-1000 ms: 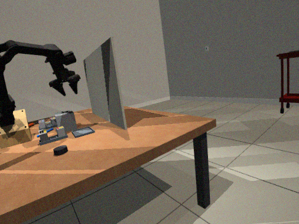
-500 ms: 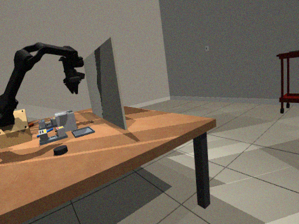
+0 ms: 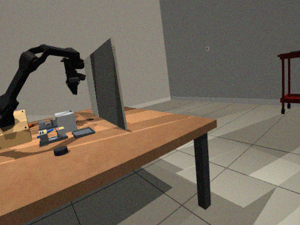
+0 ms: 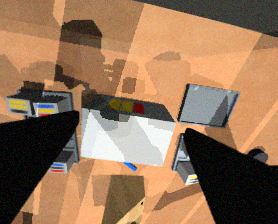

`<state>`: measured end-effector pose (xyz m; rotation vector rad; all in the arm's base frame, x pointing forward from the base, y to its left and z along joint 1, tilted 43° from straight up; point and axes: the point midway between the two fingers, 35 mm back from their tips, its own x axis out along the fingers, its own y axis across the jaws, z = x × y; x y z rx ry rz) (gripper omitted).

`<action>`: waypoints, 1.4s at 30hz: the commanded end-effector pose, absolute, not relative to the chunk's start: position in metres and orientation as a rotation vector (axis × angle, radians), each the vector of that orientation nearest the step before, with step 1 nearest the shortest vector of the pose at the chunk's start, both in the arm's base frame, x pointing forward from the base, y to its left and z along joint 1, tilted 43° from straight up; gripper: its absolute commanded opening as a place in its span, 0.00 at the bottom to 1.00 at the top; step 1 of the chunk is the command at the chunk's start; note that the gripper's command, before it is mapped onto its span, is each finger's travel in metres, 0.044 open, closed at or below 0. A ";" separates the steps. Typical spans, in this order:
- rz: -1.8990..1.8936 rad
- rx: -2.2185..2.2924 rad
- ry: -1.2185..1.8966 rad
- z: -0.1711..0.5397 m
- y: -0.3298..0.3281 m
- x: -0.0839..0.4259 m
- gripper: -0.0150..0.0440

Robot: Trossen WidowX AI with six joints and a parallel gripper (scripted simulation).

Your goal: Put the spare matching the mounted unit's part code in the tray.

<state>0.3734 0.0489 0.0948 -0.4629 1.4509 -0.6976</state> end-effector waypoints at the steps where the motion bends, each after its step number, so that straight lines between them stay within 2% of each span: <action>1: -0.701 -0.460 1.452 0.094 0.049 0.373 1.00; 7: -0.710 -0.448 1.446 0.096 0.047 0.372 1.00; 10: -0.843 -0.286 1.360 0.113 0.021 0.359 1.00; 18: -1.260 0.265 0.986 0.151 -0.060 0.291 1.00; 25: -1.528 0.680 0.601 0.158 -0.105 0.221 1.00; 33: -1.534 0.691 0.590 0.158 -0.106 0.219 1.00; 38: -1.533 0.692 0.590 0.139 -0.125 0.219 0.78; 42: -1.534 0.690 0.587 0.130 -0.135 0.217 0.76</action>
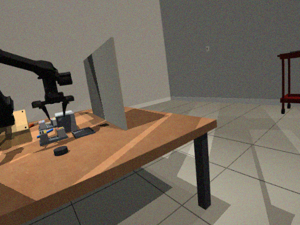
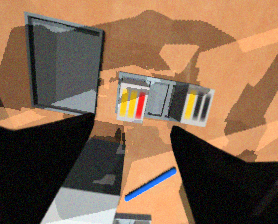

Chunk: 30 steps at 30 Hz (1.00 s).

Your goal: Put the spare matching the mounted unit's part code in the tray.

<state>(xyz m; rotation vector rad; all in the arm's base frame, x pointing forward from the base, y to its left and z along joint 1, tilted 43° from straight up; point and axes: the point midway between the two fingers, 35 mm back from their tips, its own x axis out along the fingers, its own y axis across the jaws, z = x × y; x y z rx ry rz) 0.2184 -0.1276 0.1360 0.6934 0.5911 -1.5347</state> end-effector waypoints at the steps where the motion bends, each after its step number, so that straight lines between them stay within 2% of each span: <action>1: -1.534 0.690 0.587 0.130 -0.135 0.217 0.76; 30: -1.533 0.694 0.590 0.103 -0.159 0.221 0.76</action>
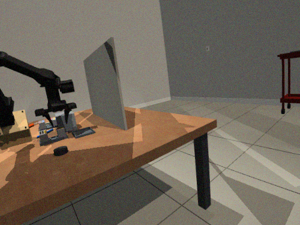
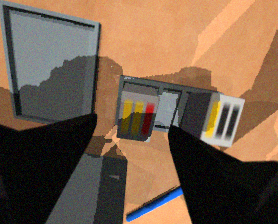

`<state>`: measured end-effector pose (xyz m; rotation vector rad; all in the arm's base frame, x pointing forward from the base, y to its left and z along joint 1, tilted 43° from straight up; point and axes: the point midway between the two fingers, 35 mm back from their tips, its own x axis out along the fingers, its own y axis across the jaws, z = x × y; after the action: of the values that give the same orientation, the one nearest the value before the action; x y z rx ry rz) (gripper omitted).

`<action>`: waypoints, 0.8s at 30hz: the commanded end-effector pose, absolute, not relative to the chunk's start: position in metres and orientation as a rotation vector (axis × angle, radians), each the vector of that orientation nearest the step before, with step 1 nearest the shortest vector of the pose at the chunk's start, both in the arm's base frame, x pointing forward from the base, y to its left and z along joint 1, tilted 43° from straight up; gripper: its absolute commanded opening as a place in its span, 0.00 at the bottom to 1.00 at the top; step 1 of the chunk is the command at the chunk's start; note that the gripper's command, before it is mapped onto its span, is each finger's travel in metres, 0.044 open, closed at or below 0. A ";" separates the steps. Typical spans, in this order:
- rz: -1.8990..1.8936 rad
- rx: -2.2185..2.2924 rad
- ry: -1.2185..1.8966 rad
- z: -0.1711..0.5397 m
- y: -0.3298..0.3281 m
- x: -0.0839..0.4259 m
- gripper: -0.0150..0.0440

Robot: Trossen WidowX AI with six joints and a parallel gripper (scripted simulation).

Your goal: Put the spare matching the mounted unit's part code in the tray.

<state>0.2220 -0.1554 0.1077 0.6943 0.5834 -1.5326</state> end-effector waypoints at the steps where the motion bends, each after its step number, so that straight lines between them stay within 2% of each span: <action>1: -1.533 0.694 0.590 0.102 -0.160 0.222 0.76; 24: -1.534 0.688 0.585 0.076 -0.186 0.219 0.76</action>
<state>0.2207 -0.1825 0.0805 0.6897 0.5796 -1.5337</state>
